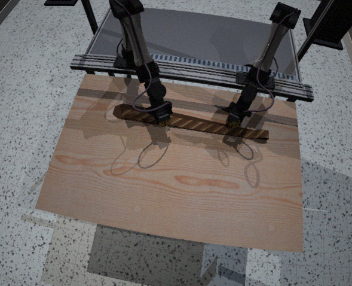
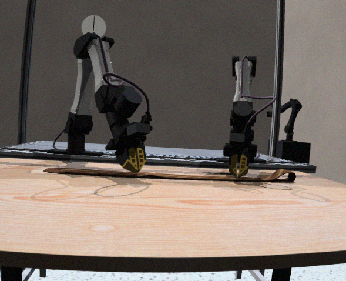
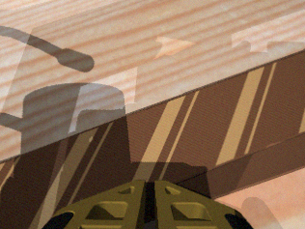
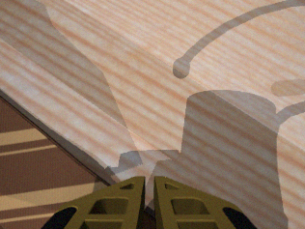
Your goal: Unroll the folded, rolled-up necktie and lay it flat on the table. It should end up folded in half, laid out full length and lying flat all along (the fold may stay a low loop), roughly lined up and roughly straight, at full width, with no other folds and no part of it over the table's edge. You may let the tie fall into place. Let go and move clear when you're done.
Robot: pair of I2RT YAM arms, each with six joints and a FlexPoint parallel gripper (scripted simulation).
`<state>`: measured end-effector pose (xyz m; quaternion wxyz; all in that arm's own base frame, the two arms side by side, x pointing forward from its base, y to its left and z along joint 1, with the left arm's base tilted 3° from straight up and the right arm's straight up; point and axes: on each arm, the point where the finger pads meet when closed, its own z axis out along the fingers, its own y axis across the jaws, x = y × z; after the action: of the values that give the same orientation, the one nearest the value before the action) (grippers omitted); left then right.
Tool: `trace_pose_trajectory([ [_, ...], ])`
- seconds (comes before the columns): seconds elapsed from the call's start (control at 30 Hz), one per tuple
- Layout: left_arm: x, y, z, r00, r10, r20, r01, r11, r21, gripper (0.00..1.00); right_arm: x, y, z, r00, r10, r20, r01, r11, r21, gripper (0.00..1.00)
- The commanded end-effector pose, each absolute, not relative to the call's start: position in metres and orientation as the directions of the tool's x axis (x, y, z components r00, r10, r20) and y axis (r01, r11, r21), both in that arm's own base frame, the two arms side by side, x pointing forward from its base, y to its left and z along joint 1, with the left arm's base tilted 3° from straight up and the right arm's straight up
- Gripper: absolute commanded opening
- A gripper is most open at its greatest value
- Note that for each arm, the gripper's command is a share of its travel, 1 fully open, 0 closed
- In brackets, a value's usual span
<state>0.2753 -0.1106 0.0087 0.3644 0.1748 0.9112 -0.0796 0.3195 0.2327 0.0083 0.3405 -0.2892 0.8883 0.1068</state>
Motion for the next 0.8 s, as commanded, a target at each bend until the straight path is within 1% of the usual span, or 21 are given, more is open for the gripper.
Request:
trace_pose_trajectory([
  [0.0, 0.2696, -0.1074, 0.001, -0.69, 0.263, -0.674, 0.373, 0.928, -0.02, 0.07, 0.3126, 0.2319, -0.005, -0.617, -0.45, -0.646, -0.589, 0.808, -0.001, 0.07],
  [0.77, 0.2696, -0.1074, 0.001, -0.69, 0.263, -0.674, 0.373, 0.928, -0.02, 0.07, 0.3126, 0.2319, -0.0083, -0.617, -0.45, -0.646, -0.589, 0.808, -0.001, 0.07],
])
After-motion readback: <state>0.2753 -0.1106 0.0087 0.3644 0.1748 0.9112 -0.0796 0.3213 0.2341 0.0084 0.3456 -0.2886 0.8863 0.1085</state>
